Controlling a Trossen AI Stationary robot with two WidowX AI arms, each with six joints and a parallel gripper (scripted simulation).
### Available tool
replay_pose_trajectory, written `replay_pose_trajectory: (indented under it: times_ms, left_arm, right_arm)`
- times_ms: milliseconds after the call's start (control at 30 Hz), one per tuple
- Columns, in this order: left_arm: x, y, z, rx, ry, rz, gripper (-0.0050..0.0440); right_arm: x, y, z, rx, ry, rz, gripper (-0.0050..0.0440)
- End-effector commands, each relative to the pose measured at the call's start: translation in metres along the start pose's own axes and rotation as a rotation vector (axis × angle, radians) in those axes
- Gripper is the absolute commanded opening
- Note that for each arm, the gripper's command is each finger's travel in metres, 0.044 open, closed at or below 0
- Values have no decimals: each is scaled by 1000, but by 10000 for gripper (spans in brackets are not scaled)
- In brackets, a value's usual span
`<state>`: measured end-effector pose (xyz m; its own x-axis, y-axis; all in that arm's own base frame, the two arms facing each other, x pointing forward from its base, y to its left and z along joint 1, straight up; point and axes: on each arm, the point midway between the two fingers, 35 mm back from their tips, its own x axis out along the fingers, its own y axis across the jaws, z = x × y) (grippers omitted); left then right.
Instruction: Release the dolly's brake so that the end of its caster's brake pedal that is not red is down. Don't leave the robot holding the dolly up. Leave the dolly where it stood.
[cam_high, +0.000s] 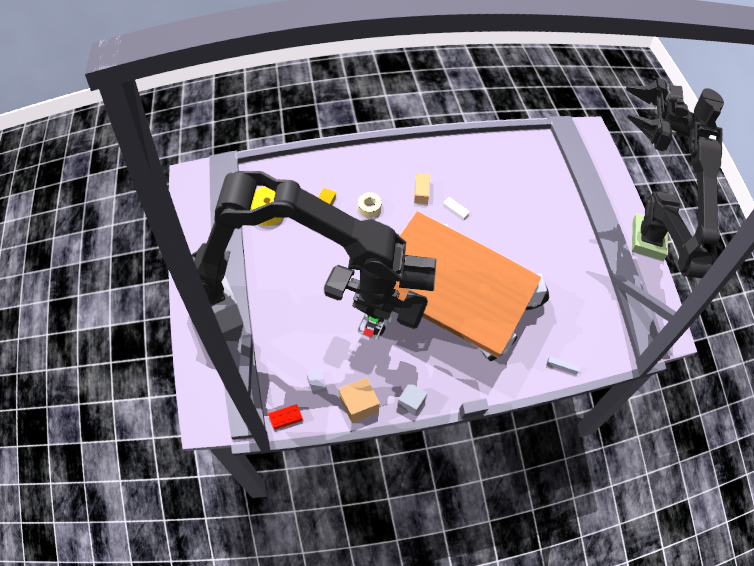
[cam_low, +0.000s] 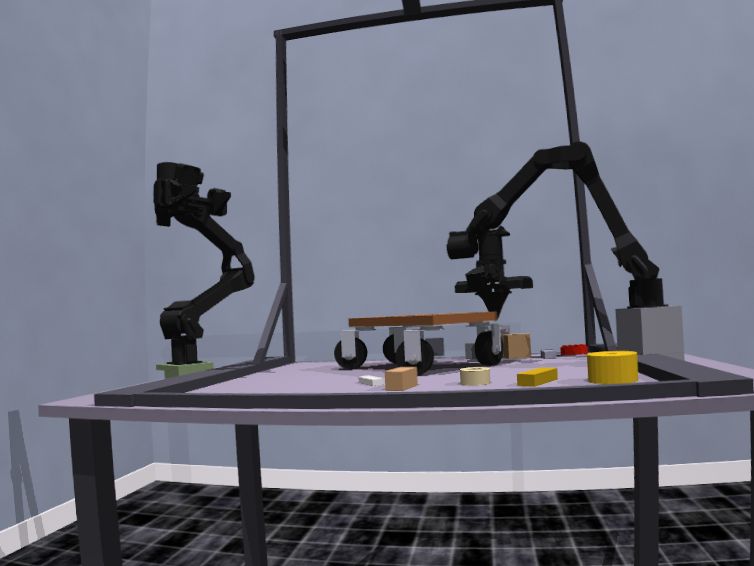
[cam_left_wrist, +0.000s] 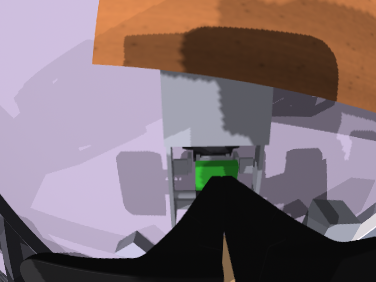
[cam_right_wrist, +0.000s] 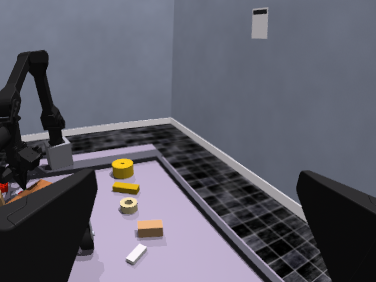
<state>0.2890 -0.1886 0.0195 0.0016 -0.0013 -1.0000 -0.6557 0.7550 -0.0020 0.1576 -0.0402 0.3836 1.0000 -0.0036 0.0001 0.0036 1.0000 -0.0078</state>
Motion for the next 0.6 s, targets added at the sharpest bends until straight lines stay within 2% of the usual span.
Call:
replay_pose_trajectory:
  times_ms: [0,567]
  left_arm:
    - [2,0,1,-3,-1,-3,-50]
    - [12,0,2,-4,-1,-2,-50]
  right_arm:
    - [0,1,0,2,-1,4,440]
    - [0,1,0,2,-1,4,440]
